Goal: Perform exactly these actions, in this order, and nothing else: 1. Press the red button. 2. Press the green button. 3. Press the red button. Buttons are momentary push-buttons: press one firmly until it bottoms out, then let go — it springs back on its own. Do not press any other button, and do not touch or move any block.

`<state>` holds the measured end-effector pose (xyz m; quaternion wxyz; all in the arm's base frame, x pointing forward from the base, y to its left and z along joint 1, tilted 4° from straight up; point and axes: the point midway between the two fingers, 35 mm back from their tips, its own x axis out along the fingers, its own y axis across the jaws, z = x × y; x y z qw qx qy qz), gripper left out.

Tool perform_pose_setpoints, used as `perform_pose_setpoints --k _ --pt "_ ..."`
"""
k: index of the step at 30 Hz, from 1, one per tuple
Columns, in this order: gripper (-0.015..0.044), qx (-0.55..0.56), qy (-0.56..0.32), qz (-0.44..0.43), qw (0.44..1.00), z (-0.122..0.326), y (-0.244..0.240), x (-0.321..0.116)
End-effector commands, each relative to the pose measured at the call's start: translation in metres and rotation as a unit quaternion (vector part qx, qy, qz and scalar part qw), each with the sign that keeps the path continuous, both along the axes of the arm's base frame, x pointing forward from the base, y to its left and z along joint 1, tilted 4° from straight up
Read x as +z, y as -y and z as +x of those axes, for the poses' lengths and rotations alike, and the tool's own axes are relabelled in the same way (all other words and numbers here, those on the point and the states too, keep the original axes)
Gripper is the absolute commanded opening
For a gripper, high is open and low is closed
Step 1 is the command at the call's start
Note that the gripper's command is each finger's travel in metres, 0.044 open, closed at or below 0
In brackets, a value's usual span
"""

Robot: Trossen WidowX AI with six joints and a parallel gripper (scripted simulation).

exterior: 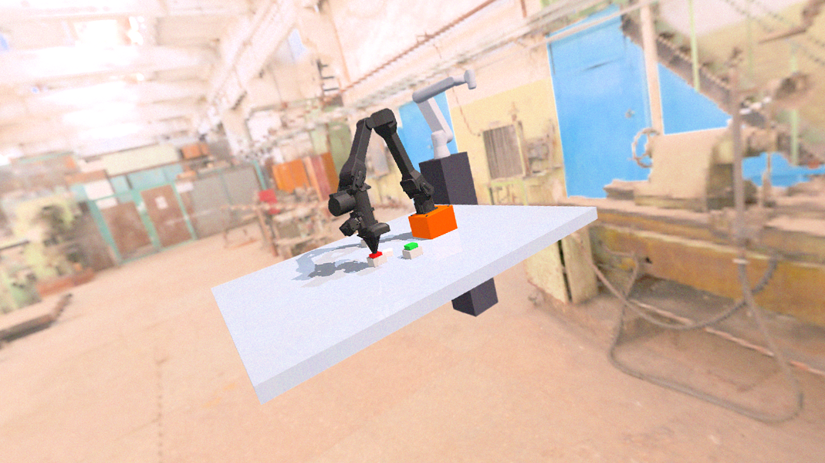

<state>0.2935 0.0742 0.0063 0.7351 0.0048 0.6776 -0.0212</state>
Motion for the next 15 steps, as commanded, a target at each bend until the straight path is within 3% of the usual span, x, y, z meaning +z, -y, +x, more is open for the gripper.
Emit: perform_pose_setpoints --k 1,6,11,15 --pt "0.0020 0.002 0.000 0.002 1.000 -0.003 -0.001 0.026" --pt "0.0020 0.002 0.000 0.003 1.000 -0.003 -0.001 0.031" --pt "0.0020 0.002 0.000 0.003 1.000 -0.007 -0.003 0.088" --pt "0.0020 0.002 0.000 0.003 1.000 -0.008 -0.003 0.090"
